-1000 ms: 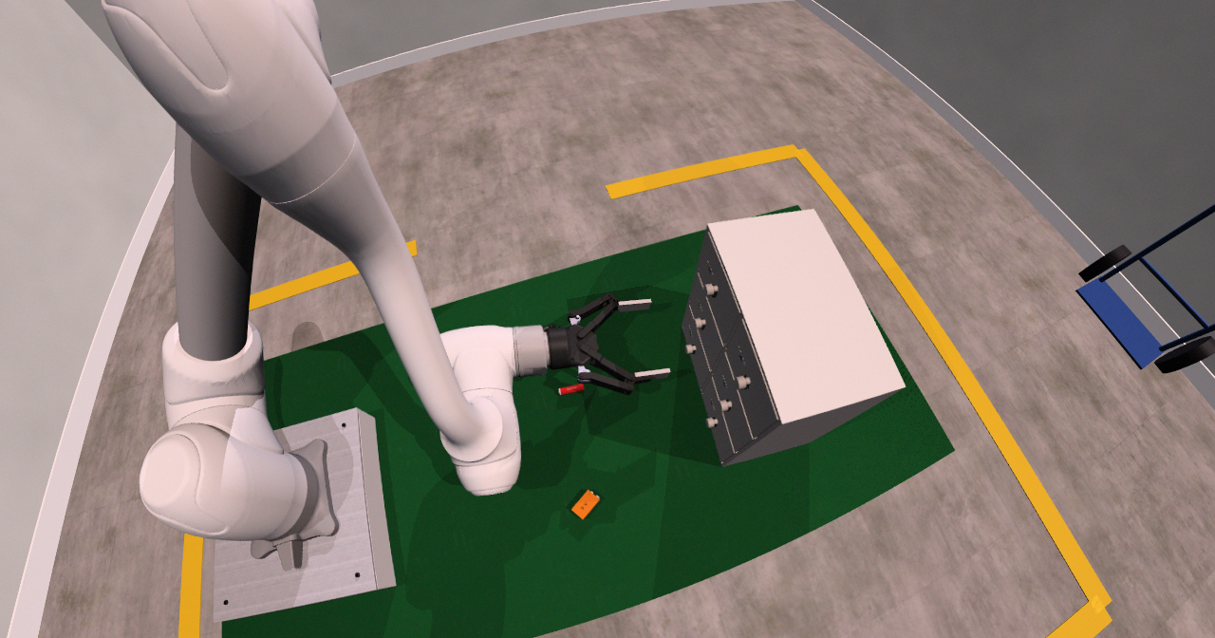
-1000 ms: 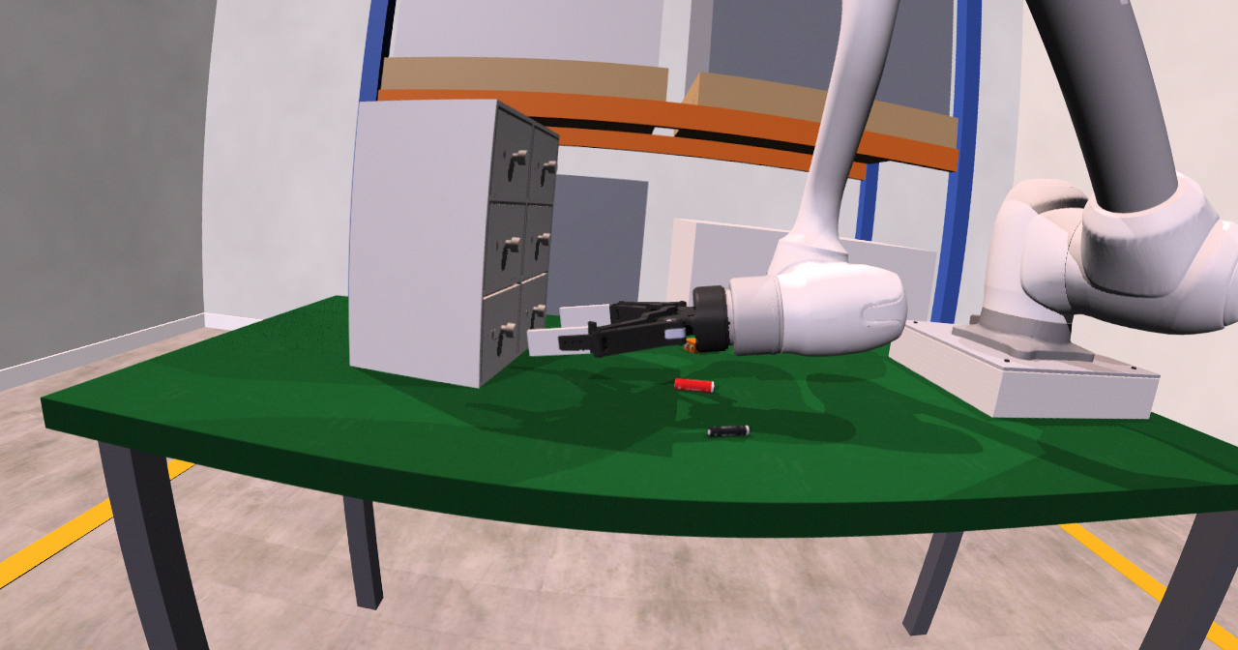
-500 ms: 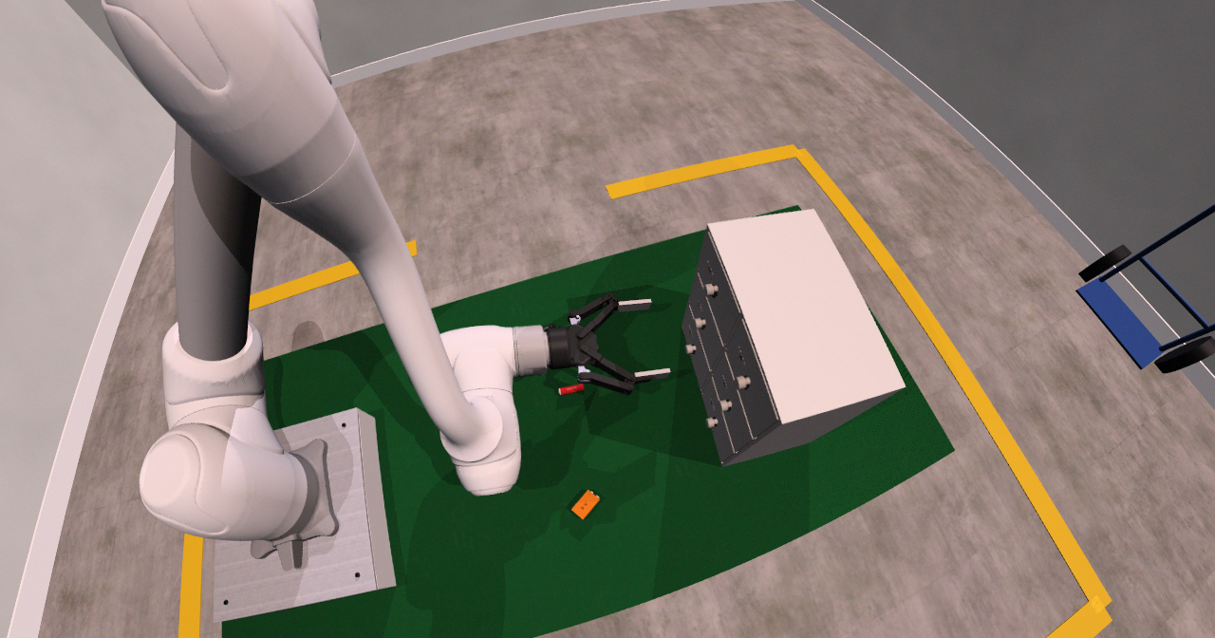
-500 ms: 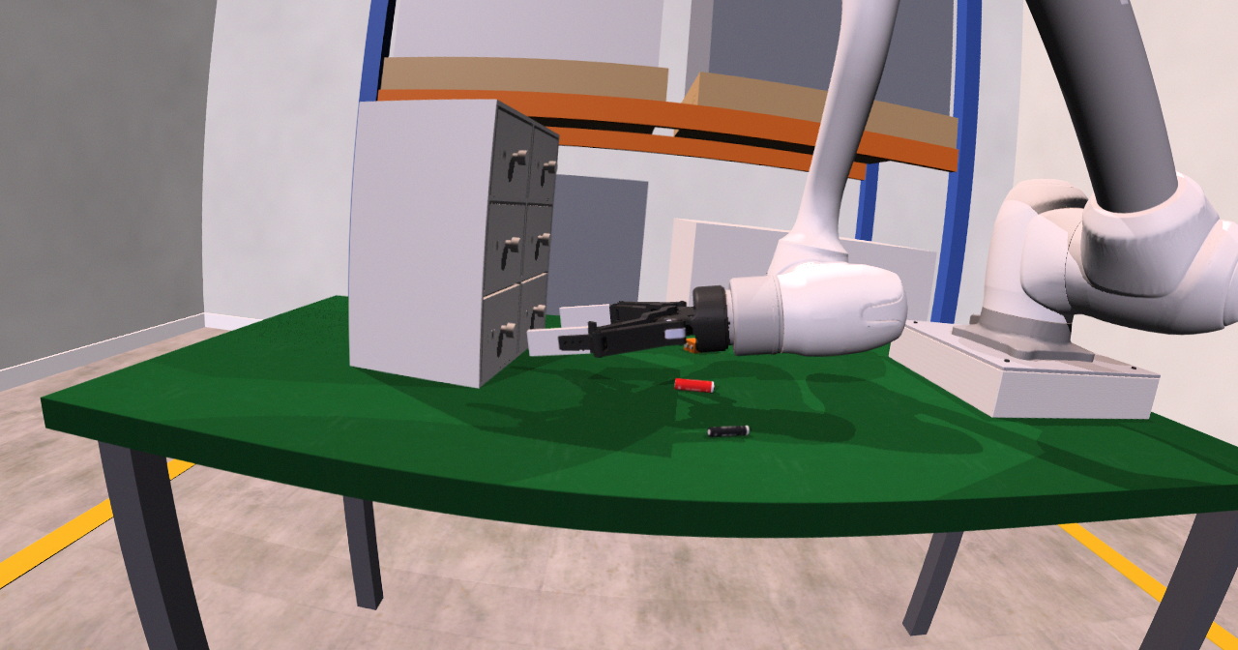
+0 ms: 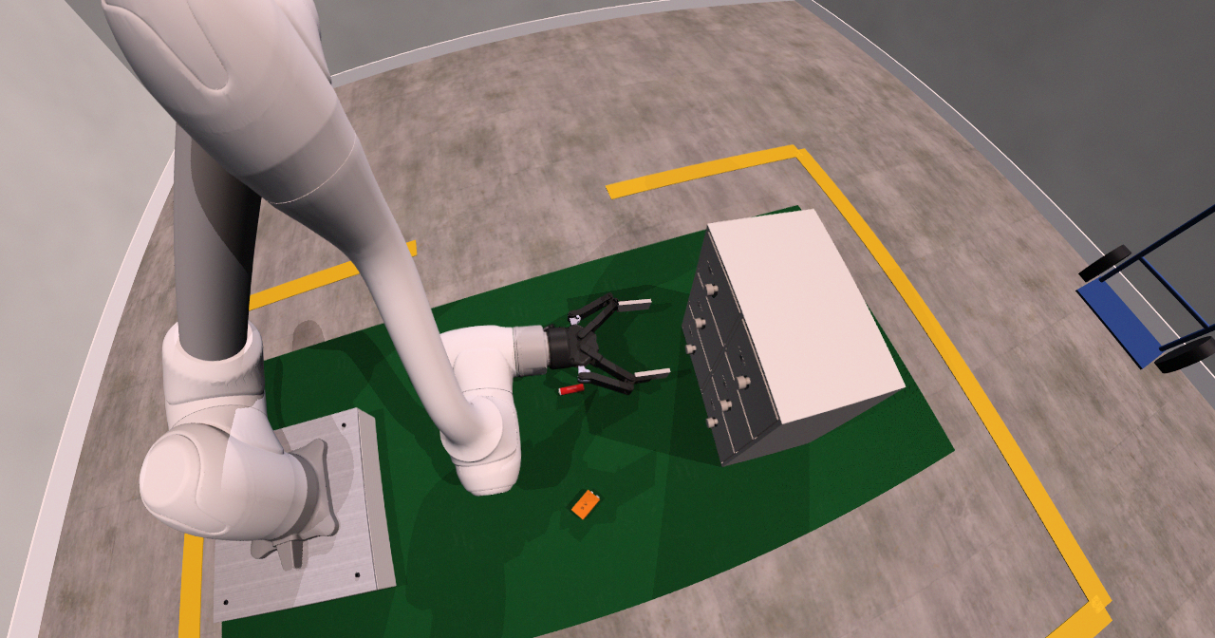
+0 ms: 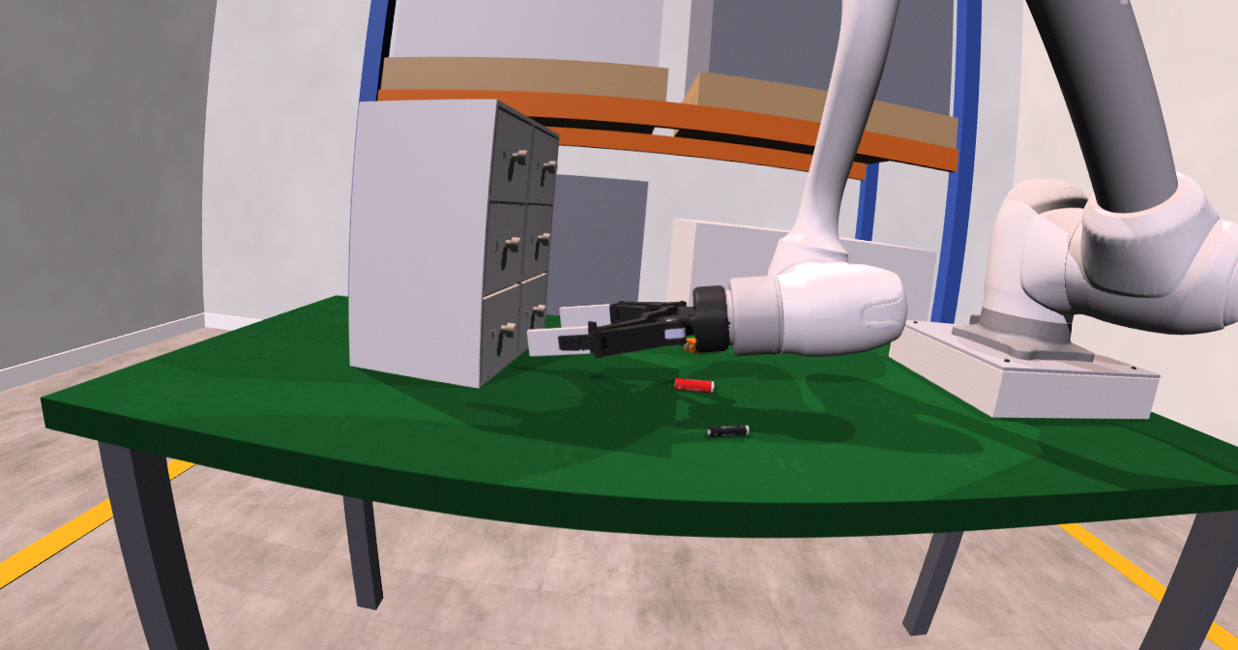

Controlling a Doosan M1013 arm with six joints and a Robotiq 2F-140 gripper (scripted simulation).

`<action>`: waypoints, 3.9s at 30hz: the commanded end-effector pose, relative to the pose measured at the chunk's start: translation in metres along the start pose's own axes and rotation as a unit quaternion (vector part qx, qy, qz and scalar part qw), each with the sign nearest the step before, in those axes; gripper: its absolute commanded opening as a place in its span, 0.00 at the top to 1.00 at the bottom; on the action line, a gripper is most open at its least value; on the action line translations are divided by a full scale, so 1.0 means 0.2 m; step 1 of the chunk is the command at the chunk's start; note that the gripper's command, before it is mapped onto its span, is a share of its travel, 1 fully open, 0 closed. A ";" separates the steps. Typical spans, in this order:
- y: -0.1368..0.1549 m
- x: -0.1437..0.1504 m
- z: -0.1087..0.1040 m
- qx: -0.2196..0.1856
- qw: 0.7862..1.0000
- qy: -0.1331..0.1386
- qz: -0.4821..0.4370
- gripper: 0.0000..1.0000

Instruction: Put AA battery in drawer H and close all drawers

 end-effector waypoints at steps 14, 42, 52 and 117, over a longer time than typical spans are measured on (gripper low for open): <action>-0.06 0.01 -0.01 0.000 1.000 0.000 0.000 0.00; -0.44 0.07 -0.08 0.000 1.000 0.000 0.000 0.00; -0.45 0.07 -0.08 -0.005 1.000 -0.001 0.000 0.00; -0.82 0.13 -0.30 -0.328 0.943 -0.050 0.000 0.00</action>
Point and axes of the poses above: the point where the finger pads meet when closed, its own z axis out along the fingers, its own x axis across the jaws, y = z × x, the point moved 6 cm from there along -z, back along the fingers, and after that the axes turned 9 degrees about -z, right-handed, at the moved point
